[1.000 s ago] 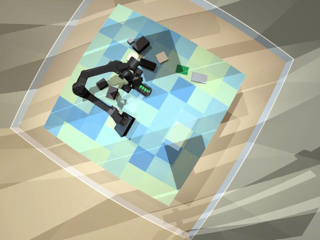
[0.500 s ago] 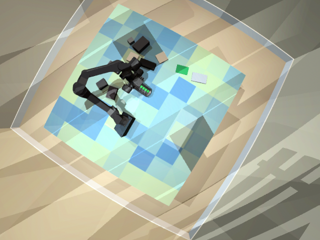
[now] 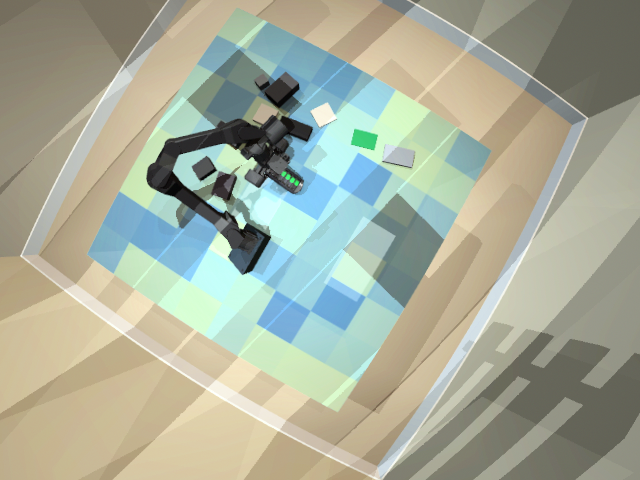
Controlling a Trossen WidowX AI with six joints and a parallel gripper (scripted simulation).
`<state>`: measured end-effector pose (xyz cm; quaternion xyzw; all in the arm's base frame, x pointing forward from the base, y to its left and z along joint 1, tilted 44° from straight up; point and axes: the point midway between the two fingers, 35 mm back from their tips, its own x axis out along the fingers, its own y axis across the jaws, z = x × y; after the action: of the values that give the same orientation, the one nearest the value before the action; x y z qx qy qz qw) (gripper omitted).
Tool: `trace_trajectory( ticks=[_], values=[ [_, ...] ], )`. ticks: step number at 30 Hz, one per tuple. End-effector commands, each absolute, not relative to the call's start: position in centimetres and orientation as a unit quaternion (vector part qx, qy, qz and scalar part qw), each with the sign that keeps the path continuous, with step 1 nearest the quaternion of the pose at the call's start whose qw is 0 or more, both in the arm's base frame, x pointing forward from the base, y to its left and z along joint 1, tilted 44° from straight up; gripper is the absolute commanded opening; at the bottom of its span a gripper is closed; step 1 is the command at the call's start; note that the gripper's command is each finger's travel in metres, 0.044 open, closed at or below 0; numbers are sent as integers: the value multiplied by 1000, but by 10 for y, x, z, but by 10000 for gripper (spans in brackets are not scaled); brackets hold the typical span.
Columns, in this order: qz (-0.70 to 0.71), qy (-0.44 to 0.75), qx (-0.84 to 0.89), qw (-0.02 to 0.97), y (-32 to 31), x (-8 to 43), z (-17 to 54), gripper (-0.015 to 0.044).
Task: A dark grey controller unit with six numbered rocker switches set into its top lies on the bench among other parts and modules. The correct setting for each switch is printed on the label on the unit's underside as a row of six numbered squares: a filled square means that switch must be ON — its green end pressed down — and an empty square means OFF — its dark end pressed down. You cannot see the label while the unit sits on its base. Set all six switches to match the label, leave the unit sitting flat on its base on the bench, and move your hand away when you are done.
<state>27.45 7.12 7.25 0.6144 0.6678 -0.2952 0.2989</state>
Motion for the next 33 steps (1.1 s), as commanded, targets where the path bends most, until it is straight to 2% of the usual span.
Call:
trace_trajectory(
  ticks=[1,33],
  values=[
    [-294,668,615,297,66,275,72,336],
    [-274,678,624,275,39,277,71,336]
  ],
)
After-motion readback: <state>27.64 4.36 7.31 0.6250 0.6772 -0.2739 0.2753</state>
